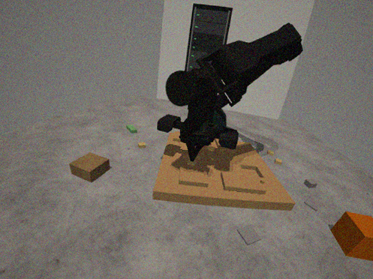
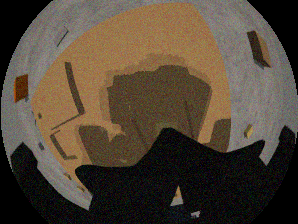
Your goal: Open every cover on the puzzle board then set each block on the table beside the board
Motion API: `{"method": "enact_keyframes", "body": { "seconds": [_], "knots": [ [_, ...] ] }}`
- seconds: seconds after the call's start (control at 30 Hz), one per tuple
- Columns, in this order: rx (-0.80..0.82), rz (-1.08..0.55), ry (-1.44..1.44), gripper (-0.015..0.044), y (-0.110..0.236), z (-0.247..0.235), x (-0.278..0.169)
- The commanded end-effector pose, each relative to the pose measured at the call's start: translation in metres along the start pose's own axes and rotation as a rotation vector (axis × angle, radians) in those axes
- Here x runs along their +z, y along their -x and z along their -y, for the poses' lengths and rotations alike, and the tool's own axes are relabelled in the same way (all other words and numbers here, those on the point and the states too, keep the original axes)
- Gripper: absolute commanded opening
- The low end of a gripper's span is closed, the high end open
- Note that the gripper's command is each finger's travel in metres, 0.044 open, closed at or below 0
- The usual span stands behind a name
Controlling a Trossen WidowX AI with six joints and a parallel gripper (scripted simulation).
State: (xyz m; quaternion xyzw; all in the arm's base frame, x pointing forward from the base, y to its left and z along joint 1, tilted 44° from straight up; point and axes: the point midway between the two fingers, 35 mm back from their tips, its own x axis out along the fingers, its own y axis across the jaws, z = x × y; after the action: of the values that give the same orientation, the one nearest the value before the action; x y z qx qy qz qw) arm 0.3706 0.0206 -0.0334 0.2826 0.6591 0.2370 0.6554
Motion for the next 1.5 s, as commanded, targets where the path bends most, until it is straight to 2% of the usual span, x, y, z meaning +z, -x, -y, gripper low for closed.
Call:
{"method": "enact_keyframes", "body": {
  "seconds": [0.0, 1.47],
  "knots": [
    [0.005, -0.002, -0.004, 0.0, -0.0021, -0.0005, -0.0011],
    [0.005, -0.002, -0.004, 0.0, -0.0054, 0.0012, -0.0029]
  ]
}}
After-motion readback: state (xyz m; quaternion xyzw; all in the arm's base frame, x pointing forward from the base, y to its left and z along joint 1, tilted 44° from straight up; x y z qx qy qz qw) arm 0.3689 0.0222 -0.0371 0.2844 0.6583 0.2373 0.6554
